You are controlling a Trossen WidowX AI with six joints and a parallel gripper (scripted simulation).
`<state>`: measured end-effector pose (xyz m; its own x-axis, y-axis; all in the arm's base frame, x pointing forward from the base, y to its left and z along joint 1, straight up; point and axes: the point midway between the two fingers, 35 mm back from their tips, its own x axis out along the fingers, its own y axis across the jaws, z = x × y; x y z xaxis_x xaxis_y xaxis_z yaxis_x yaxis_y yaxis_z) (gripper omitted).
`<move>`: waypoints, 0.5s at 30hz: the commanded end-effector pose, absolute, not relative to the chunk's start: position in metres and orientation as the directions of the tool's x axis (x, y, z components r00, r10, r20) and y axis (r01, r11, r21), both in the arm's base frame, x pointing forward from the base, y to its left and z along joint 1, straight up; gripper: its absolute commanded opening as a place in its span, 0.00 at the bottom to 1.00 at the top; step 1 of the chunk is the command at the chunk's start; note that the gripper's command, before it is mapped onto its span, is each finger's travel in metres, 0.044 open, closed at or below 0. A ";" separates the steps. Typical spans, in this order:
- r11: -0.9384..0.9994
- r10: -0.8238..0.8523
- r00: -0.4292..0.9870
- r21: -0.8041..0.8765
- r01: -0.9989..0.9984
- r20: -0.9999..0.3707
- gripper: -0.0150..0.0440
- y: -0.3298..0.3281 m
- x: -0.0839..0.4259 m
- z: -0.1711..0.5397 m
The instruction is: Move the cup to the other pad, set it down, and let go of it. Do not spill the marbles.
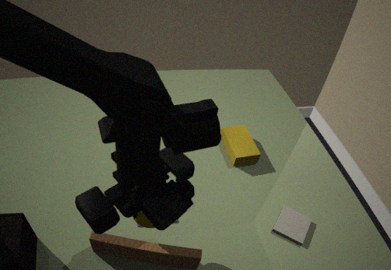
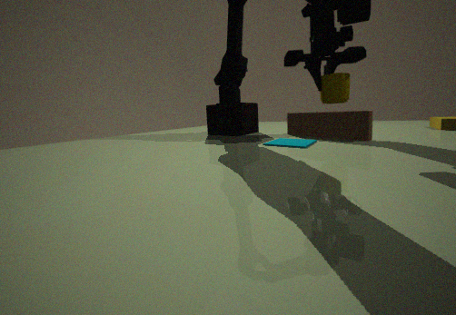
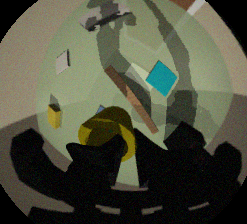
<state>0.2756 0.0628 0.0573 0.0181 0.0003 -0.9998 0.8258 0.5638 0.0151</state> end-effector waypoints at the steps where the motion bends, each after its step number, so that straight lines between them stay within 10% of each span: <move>1: 0.567 0.004 0.025 0.023 0.823 -1.000 0.25 0.054 0.273 0.059; 15: 0.567 0.001 0.025 0.022 0.823 -1.000 0.25 0.025 0.267 0.059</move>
<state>0.2687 0.0311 0.0569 0.0176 -0.0017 -0.9998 0.8258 0.5638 0.0135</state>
